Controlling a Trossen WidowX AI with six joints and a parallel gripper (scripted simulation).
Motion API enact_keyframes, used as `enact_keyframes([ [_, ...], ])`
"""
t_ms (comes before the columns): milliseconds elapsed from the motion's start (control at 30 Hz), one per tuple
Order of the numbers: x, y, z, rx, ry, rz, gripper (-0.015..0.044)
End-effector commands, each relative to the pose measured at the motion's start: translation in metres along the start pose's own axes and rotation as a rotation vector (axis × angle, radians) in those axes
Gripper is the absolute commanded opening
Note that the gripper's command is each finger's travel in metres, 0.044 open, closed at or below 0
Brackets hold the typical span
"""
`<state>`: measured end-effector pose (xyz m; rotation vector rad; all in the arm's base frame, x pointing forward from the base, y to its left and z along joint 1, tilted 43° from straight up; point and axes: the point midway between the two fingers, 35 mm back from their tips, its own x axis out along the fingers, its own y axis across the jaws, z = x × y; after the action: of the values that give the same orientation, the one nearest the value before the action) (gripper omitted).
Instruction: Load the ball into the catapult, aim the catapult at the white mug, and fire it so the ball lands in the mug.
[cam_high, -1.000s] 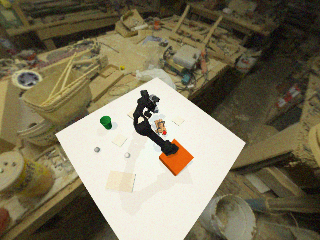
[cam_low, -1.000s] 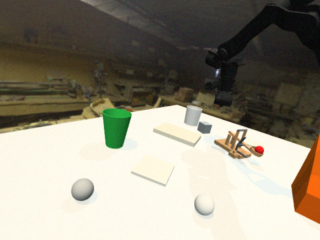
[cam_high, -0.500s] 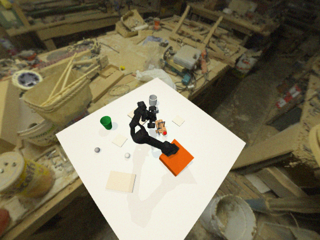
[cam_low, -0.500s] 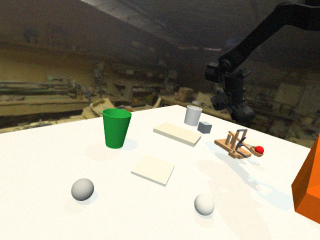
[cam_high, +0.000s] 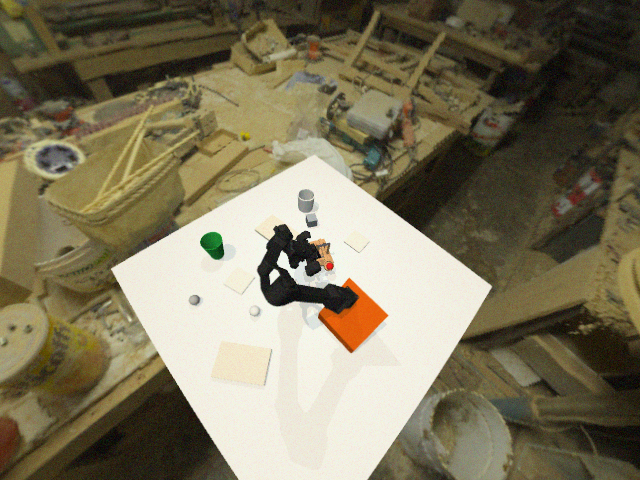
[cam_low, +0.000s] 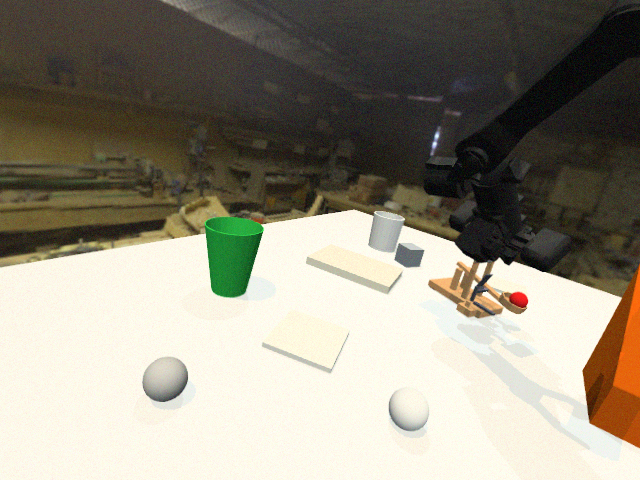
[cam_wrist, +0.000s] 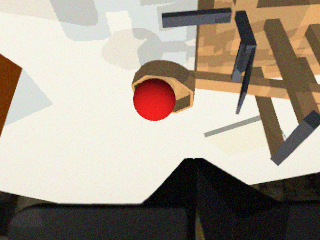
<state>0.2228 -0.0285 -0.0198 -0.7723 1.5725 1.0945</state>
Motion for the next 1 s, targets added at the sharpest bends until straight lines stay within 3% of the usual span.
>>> enact_keyframes([
  [0, 0.001, 0.009, -0.002, -0.047, 0.023, 0.004, 0.0],
  [967, 0.029, 0.007, 0.03, -0.048, 0.02, 0.002, 0.0],
])
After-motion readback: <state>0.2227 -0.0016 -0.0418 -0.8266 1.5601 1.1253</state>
